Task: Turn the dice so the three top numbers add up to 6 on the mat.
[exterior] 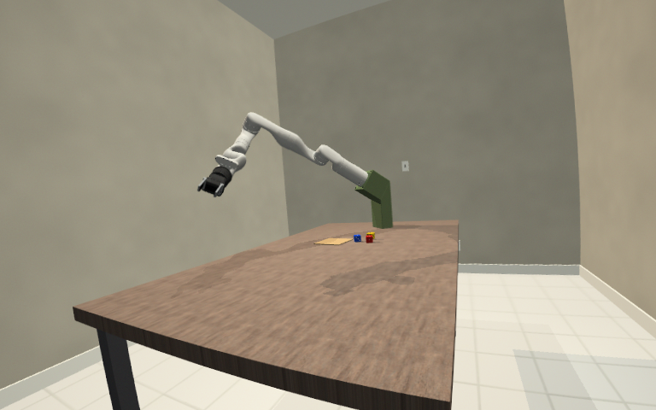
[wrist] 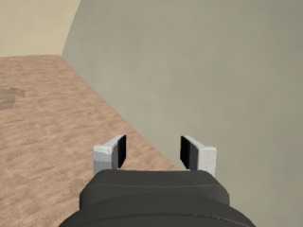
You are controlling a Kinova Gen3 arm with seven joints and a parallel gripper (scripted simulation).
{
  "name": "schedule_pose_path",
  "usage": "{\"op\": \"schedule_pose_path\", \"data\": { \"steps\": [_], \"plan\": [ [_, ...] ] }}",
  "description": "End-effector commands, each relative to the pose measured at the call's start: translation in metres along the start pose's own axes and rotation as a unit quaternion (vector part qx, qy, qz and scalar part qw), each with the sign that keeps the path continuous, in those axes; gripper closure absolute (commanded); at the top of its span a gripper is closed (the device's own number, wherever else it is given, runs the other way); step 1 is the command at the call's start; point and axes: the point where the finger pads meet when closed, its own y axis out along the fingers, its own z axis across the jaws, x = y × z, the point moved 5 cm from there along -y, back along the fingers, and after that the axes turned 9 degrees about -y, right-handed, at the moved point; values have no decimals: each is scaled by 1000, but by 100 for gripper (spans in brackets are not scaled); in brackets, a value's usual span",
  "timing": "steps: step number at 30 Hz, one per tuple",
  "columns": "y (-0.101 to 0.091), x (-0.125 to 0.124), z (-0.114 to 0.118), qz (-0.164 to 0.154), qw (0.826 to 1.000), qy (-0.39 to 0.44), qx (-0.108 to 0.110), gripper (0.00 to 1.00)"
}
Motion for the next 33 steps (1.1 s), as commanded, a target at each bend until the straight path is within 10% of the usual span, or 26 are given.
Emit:
{"op": "schedule_pose_path", "data": {
  "steps": [1, 22, 33],
  "plan": [
    [-1, -1, 2, 1, 1000, 0, 1, 0],
    [0, -2, -1, 0, 1000, -1, -1, 0],
    [15, -12, -47, -8, 999, -20, -43, 0]
  ]
}}
